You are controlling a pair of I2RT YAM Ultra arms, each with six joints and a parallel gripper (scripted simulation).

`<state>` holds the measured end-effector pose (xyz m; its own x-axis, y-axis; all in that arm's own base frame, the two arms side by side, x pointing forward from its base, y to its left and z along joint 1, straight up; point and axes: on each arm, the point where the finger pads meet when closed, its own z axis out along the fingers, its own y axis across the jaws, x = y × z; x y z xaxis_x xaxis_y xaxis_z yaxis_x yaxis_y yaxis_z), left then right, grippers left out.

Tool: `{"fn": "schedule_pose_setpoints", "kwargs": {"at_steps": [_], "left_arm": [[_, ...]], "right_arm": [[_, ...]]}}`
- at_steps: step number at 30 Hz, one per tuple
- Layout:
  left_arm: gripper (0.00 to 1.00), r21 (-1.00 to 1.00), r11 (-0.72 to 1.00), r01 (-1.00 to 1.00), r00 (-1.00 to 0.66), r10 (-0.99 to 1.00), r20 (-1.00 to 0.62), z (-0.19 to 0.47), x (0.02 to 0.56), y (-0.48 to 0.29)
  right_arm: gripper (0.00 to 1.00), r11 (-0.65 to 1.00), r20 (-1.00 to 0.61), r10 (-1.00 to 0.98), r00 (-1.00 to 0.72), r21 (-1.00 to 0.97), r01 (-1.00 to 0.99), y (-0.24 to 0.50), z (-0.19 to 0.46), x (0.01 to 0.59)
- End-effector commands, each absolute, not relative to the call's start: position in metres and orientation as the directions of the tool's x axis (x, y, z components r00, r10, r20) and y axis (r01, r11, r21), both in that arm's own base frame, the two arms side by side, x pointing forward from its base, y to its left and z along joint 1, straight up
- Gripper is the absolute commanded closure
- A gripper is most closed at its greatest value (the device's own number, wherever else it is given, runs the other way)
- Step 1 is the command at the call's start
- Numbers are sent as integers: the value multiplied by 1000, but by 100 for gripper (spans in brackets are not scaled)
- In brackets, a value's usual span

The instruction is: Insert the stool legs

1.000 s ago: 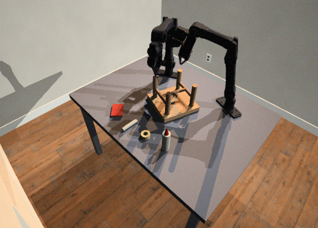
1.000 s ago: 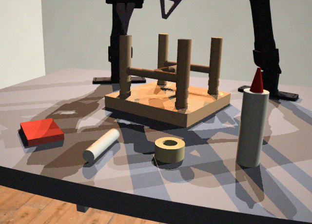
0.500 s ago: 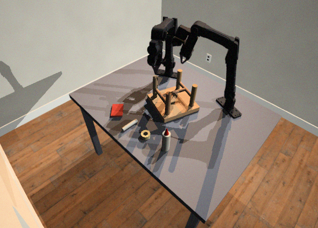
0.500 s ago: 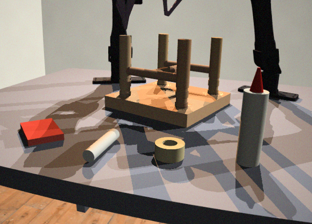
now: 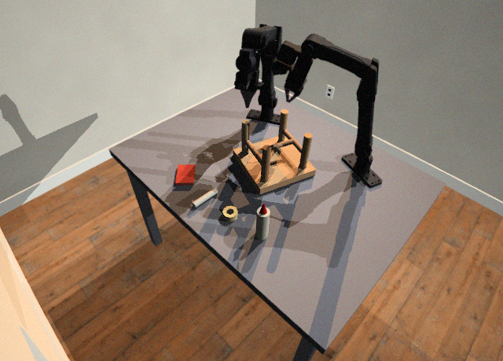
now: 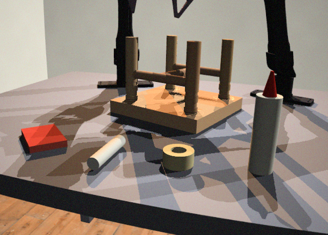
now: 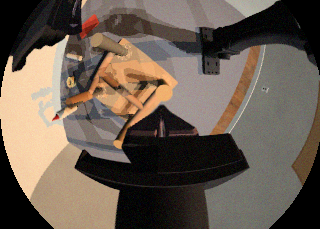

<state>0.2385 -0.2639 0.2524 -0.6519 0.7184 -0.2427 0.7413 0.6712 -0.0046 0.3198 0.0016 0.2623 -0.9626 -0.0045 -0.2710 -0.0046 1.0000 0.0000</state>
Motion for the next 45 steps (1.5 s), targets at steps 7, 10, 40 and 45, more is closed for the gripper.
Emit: {"fn": "schedule_pose_setpoints", "kwargs": {"at_steps": [7, 10, 40, 45], "left_arm": [[100, -5, 728, 685, -703, 660, -264, 264, 243, -229], [100, -11, 759, 650, -735, 626, -262, 261, 246, -213], [100, -8, 928, 373, -897, 359, -259, 248, 242, -97], [100, 6, 927, 374, -900, 365, -237, 237, 239, -95]], "right_arm": [[100, 998, -293, -54, -954, 0, -57, 19, 260, 352], [100, 996, -317, -80, -945, -3, -84, 30, 261, 370], [100, 971, -405, -218, -888, -2, -238, 115, 251, 455], [100, 962, -395, -248, -885, 10, -274, 132, 243, 455]]}}
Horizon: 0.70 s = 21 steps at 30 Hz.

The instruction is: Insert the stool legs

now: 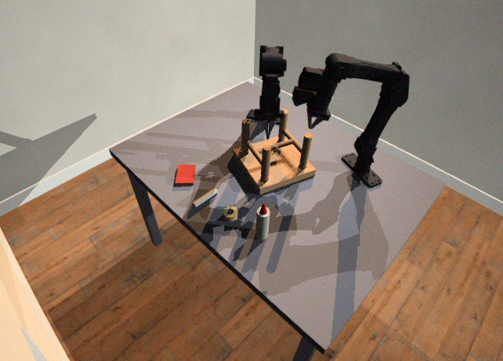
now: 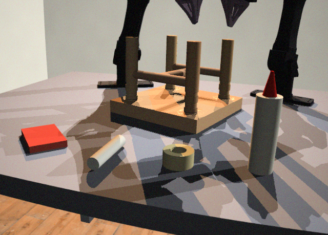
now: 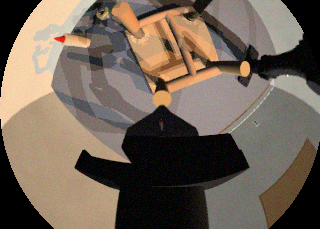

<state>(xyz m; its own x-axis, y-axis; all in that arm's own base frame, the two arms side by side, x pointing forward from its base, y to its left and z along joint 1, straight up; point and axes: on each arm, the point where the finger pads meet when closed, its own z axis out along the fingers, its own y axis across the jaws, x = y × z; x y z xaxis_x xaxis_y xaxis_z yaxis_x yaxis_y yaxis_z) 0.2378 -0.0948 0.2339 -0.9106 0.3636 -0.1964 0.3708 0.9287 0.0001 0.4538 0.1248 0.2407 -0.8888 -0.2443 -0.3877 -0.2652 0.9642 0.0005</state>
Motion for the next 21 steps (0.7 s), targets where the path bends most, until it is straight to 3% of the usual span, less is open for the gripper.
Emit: {"fn": "schedule_pose_setpoints", "kwargs": {"at_steps": [1, 21], "left_arm": [[100, 5, 927, 374, -900, 365, -239, 236, 238, -95], [100, 4, 926, 377, -893, 365, -264, 220, 241, -98]], "right_arm": [[100, 966, -395, -235, -888, 10, -260, 125, 243, 457], [100, 965, -412, -237, -880, 1, -260, 125, 250, 456]]}}
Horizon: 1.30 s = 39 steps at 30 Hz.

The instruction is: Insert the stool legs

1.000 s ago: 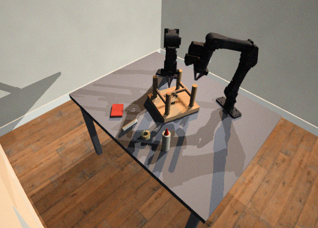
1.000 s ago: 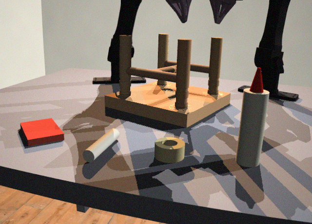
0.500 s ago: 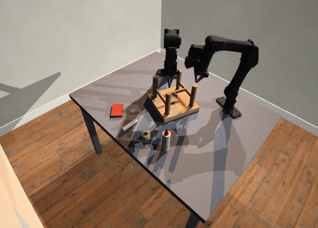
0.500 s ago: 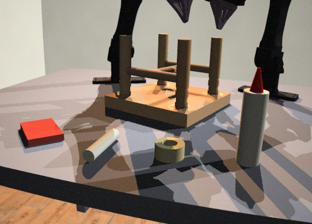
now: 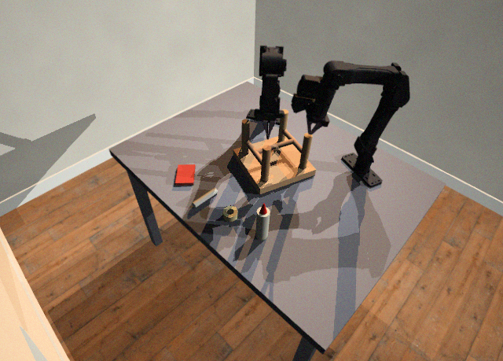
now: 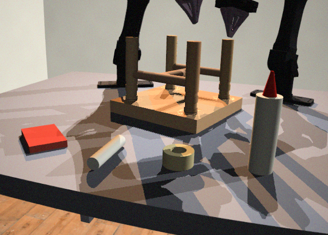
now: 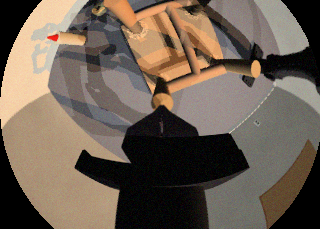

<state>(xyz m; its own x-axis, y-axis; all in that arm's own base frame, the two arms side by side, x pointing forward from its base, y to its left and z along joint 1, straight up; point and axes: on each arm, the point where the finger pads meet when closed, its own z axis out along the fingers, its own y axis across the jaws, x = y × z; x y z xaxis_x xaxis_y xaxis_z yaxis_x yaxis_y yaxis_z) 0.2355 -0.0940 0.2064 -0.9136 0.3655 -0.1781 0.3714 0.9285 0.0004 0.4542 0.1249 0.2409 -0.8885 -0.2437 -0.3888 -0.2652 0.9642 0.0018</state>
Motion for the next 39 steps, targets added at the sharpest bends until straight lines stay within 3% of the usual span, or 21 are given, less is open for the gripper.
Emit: {"fn": "schedule_pose_setpoints", "kwargs": {"at_steps": [1, 39], "left_arm": [[100, 4, 926, 377, -892, 364, -269, 221, 242, -98], [100, 3, 928, 374, -896, 362, -259, 218, 241, -97]], "right_arm": [[100, 965, -412, -237, -880, 1, -260, 125, 250, 456], [100, 968, -430, -229, -873, -1, -253, 121, 227, 453]]}}
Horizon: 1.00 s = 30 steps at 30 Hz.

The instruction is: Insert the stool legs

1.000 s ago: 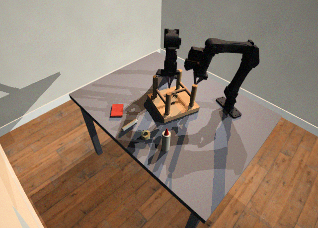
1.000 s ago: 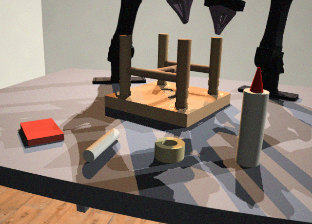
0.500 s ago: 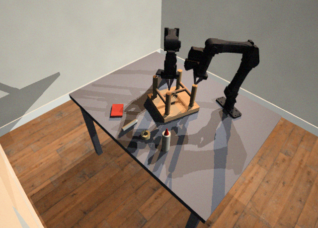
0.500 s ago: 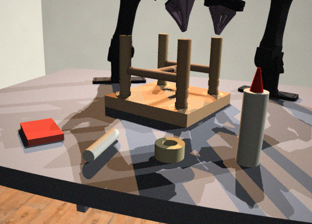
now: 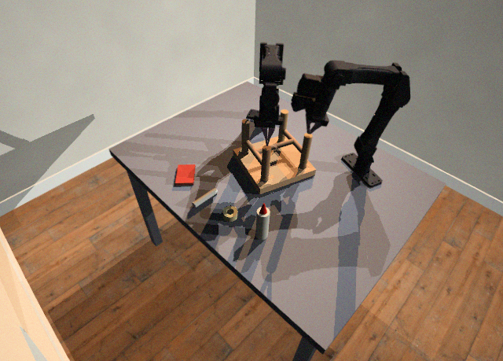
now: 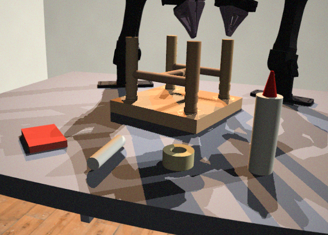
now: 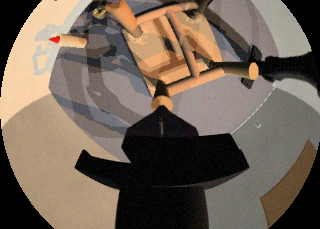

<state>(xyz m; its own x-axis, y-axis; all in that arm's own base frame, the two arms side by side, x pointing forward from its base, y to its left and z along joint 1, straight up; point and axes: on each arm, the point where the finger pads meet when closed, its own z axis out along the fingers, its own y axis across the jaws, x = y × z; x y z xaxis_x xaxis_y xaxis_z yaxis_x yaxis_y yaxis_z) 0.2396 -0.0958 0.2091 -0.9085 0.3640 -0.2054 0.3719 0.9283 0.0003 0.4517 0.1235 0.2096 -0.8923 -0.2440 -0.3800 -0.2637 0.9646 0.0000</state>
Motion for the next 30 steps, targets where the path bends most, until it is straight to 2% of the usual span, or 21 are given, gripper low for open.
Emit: {"fn": "schedule_pose_setpoints", "kwargs": {"at_steps": [1, 5, 6, 11, 12, 14, 24, 25, 30], "left_arm": [[100, 3, 928, 374, -896, 362, -259, 218, 241, -97], [100, 3, 928, 374, -896, 362, -259, 218, 241, -97], [100, 1, 928, 372, -916, 367, -160, 200, 235, -94], [100, 0, 928, 372, -919, 368, -142, 183, 235, -94], [100, 9, 928, 372, -899, 363, -246, 214, 239, -95], [100, 4, 928, 373, -911, 368, -186, 210, 238, -96], [100, 4, 927, 375, -908, 367, -203, 216, 239, -97], [100, 4, 927, 375, -916, 371, -155, 219, 231, -94], [100, 3, 927, 374, -908, 367, -205, 245, 235, -96]], "right_arm": [[100, 967, -423, -230, -877, -1, -253, 121, 224, 453], [100, 968, -371, -235, -898, -1, -253, 121, 203, 455], [100, 965, -343, -247, -906, 0, -263, 122, 198, 447], [100, 965, -313, -249, -917, 0, -263, 122, 173, 446], [100, 969, -396, -227, -890, -3, -246, 118, 210, 454], [100, 967, -376, -236, -896, -1, -254, 122, 203, 456], [100, 967, -369, -236, -899, -1, -254, 121, 201, 453], [100, 967, -369, -236, -899, -1, -254, 121, 201, 453], [100, 967, -369, -236, -899, -1, -254, 121, 201, 453]]}}
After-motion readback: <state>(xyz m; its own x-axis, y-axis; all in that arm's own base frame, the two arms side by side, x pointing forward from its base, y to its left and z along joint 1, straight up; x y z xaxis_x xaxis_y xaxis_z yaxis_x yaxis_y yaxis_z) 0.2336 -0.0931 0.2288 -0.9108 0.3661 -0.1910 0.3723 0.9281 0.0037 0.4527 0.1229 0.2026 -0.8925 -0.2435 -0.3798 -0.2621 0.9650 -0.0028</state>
